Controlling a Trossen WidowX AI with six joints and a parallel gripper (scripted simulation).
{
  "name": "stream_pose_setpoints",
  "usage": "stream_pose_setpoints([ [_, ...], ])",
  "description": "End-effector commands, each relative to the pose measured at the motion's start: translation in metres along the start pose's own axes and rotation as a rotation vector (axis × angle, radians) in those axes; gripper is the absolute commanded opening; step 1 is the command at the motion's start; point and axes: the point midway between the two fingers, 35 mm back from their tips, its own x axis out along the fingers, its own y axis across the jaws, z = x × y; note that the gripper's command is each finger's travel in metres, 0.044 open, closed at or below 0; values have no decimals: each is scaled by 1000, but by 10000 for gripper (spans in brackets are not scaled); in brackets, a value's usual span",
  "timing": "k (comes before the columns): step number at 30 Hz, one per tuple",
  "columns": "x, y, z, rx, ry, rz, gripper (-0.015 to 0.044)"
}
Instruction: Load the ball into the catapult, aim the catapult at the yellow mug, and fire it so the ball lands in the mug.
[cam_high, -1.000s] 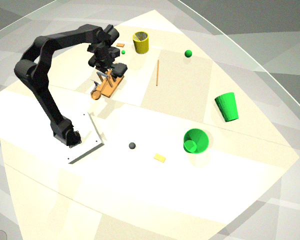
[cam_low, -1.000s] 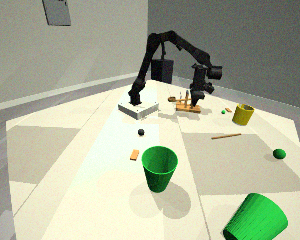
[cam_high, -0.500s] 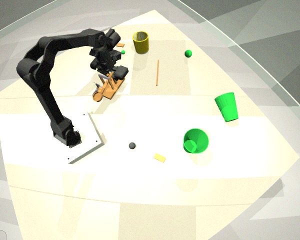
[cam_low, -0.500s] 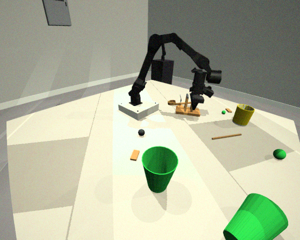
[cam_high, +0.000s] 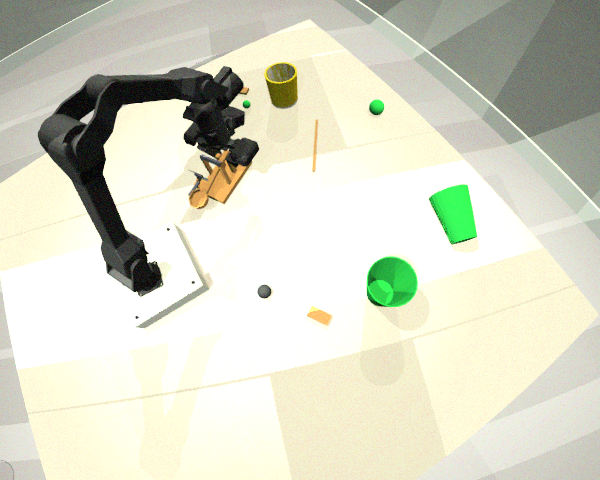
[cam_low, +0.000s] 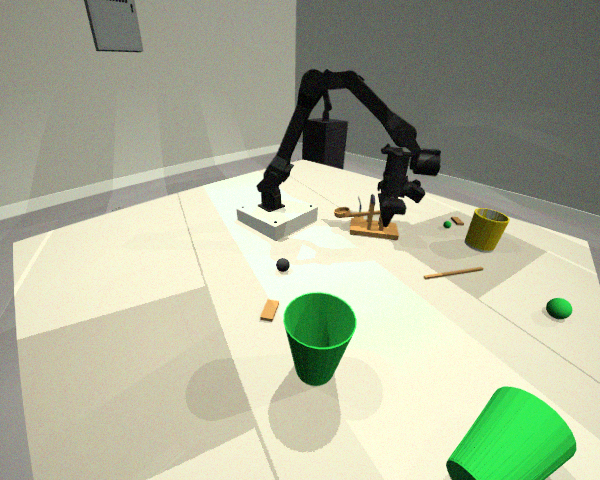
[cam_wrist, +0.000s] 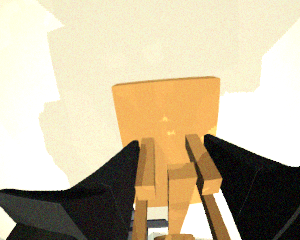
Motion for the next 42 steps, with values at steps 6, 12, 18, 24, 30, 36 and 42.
stream_pose_setpoints([
  [6, -1, 0, 0, 0, -2, 0, 53],
  [12, -1, 0, 0, 0, -2, 0, 210],
  [18, -1, 0, 0, 0, -2, 0, 368],
  [24, -76, 0, 4, 0, -1, 1, 440],
  [30, -83, 0, 4, 0, -3, 1, 440],
  [36, -96, 0, -2, 3, -2, -1, 440],
  [42, -49, 0, -2, 3, -2, -1, 440],
])
